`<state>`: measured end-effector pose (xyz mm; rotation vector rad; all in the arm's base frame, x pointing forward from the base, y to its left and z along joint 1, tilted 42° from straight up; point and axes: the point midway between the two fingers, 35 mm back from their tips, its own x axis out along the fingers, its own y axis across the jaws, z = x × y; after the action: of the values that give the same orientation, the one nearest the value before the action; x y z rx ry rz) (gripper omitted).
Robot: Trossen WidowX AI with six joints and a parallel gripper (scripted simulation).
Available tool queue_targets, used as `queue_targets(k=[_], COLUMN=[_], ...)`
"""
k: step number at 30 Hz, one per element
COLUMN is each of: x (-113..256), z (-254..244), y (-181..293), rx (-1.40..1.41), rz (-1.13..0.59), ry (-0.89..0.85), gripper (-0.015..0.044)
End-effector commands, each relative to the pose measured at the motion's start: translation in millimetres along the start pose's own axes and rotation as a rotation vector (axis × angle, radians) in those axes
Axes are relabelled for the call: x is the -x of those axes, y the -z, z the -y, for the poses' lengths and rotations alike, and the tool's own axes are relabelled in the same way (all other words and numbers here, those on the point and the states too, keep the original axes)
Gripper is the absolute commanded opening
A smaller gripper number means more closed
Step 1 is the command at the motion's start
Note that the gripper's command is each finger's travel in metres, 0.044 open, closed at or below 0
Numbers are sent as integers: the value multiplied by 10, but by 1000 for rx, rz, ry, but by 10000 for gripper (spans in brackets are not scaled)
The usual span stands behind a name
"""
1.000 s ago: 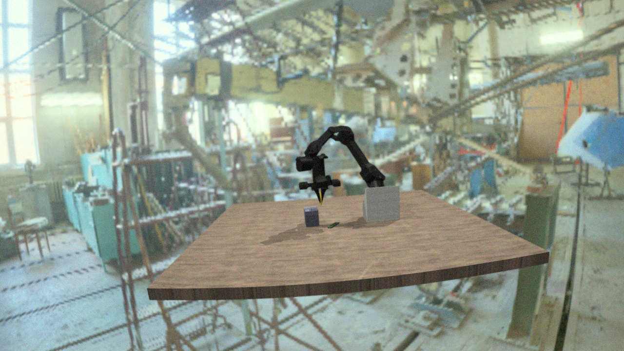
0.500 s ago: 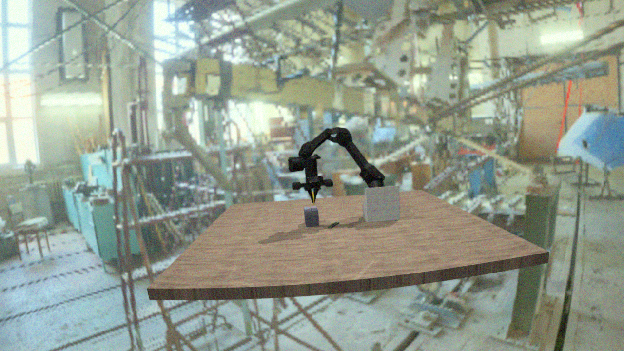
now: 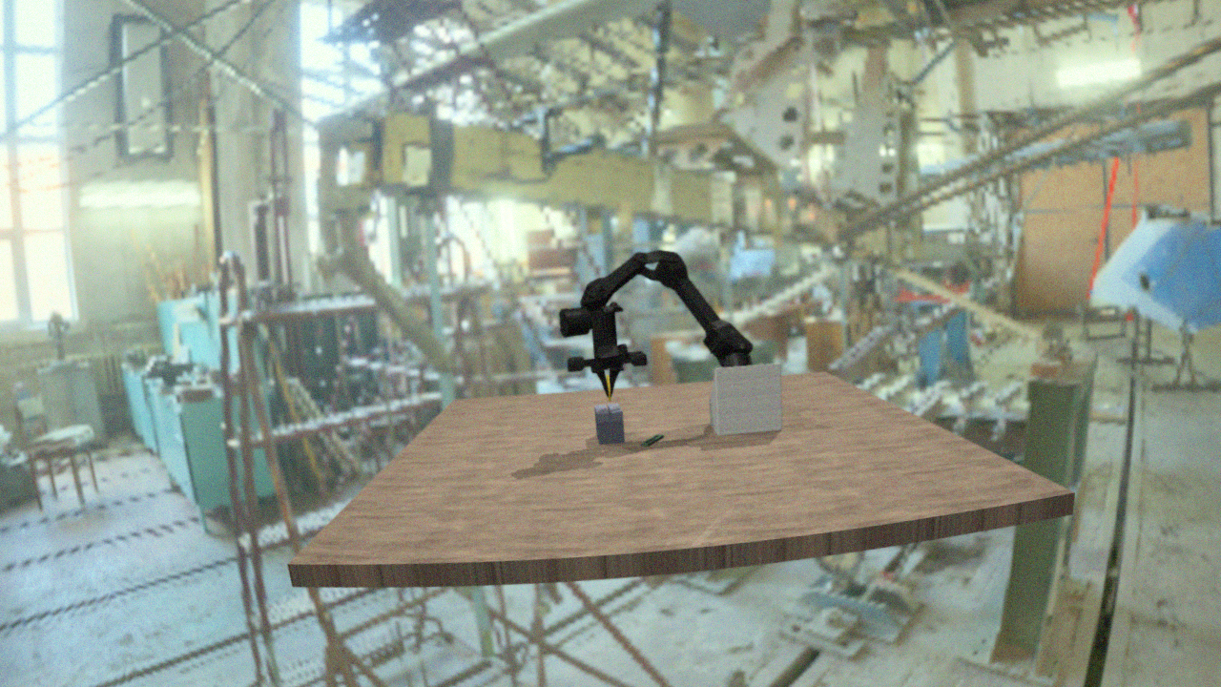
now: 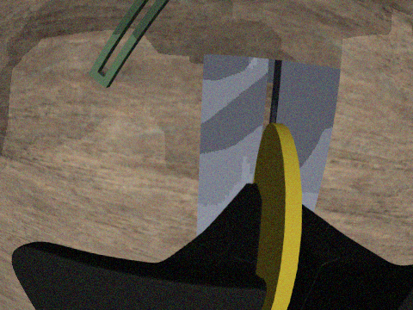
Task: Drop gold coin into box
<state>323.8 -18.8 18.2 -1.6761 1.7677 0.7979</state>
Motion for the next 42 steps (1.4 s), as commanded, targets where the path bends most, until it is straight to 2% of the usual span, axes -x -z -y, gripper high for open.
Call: queue_targets(k=[1,42], x=[0,33], z=[-9,64], y=[-3,23], rx=[-2,2], rz=[1,0], ry=[-1,0], gripper=[0,0])
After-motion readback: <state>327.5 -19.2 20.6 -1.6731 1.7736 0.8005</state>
